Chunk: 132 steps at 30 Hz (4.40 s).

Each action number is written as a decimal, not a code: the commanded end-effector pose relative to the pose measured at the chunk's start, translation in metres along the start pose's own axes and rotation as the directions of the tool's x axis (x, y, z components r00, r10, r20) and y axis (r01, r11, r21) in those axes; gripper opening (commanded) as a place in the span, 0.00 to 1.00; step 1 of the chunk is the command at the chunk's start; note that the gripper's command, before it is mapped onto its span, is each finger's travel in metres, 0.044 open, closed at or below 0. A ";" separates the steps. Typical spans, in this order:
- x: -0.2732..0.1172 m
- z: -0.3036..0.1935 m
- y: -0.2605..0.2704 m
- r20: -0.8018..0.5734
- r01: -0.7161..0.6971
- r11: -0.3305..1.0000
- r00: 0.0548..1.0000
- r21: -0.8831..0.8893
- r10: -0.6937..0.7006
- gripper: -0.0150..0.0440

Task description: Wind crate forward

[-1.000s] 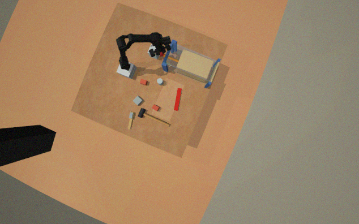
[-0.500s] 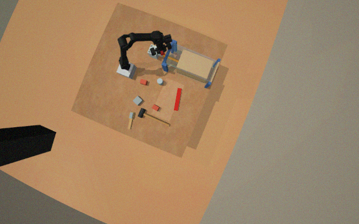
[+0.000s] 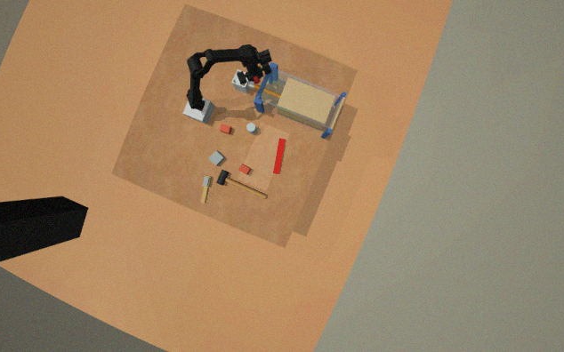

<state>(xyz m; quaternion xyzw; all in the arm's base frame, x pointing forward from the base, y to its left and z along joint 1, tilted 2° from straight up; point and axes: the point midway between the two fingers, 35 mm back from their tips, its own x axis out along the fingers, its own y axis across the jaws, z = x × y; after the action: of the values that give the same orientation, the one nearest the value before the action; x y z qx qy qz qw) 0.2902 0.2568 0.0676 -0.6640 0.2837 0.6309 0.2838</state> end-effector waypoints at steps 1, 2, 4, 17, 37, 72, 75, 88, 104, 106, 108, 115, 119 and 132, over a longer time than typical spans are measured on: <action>0.002 0.008 -0.005 0.010 -0.002 1.000 1.000 -0.003 0.002 0.25; 0.002 0.009 -0.005 0.010 -0.002 1.000 1.000 -0.003 0.002 0.25; 0.002 0.011 -0.007 0.011 -0.002 1.000 1.000 -0.003 0.002 0.25; 0.002 0.024 -0.013 0.012 -0.001 1.000 1.000 -0.003 0.001 0.25; 0.001 0.045 -0.019 0.014 0.000 1.000 1.000 -0.003 0.000 0.25; 0.001 0.085 -0.018 0.017 -0.001 1.000 1.000 -0.003 0.001 0.25; 0.001 0.088 -0.018 0.018 -0.001 1.000 1.000 -0.003 0.001 0.25; 0.000 0.102 -0.013 0.019 -0.001 1.000 1.000 -0.003 0.001 0.25; 0.000 0.118 -0.004 0.020 -0.002 1.000 1.000 -0.003 0.002 0.25; 0.000 0.120 -0.003 0.020 -0.002 1.000 1.000 -0.003 0.002 0.25; 0.000 0.122 -0.002 0.021 -0.002 1.000 1.000 -0.003 0.002 0.25; 0.000 0.128 0.003 0.021 -0.002 1.000 1.000 -0.003 0.002 0.25; 0.000 0.131 0.006 0.021 -0.003 1.000 1.000 -0.003 0.003 0.25; 0.000 0.142 0.017 0.022 -0.004 1.000 1.000 -0.003 0.004 0.25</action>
<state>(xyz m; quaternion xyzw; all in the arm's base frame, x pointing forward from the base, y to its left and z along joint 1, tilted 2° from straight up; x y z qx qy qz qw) 0.2056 0.3475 0.0658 -0.6656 0.2812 0.6210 0.3038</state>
